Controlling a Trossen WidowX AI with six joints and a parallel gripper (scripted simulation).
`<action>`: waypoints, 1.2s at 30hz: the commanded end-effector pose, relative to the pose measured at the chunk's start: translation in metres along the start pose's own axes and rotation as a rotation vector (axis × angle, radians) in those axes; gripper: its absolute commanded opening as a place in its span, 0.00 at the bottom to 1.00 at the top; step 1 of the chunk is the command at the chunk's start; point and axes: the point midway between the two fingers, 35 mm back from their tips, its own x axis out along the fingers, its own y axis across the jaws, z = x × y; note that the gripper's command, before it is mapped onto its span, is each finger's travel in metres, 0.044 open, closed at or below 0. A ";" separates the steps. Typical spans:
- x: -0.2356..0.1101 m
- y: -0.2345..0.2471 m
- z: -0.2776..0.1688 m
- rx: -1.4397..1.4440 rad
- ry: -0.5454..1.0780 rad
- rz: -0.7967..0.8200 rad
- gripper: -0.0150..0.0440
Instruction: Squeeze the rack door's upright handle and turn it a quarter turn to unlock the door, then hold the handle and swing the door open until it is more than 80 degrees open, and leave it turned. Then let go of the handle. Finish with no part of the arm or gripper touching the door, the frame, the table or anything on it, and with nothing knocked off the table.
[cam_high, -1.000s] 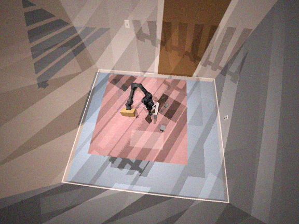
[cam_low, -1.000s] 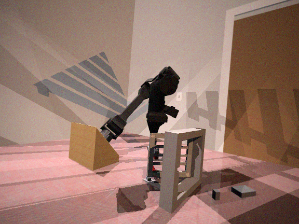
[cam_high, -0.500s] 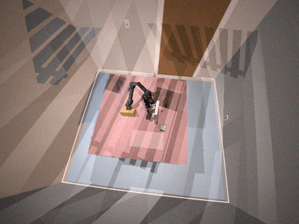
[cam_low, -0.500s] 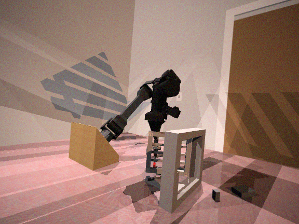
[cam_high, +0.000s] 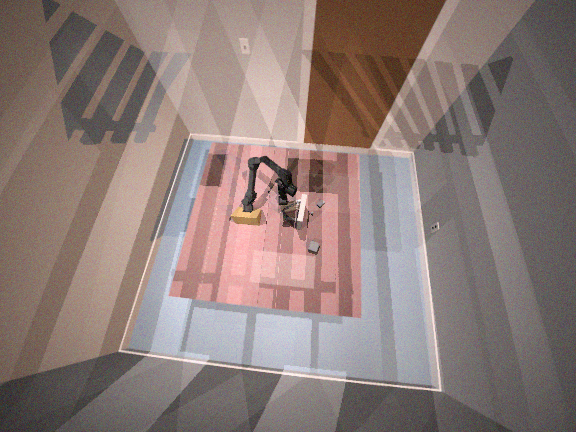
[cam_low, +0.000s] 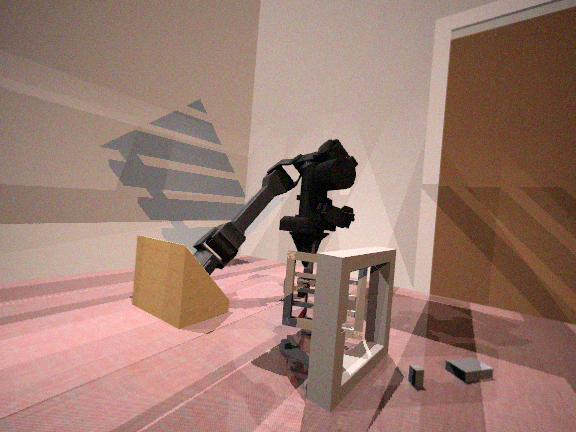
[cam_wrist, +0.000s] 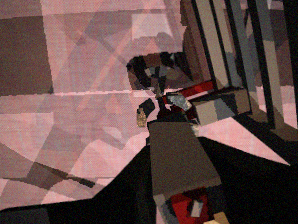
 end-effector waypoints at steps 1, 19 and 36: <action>0.000 0.007 0.003 0.068 -0.005 0.001 0.29; -0.001 0.037 0.017 0.319 -0.005 0.003 0.29; -0.001 0.048 0.024 0.420 -0.006 0.004 0.29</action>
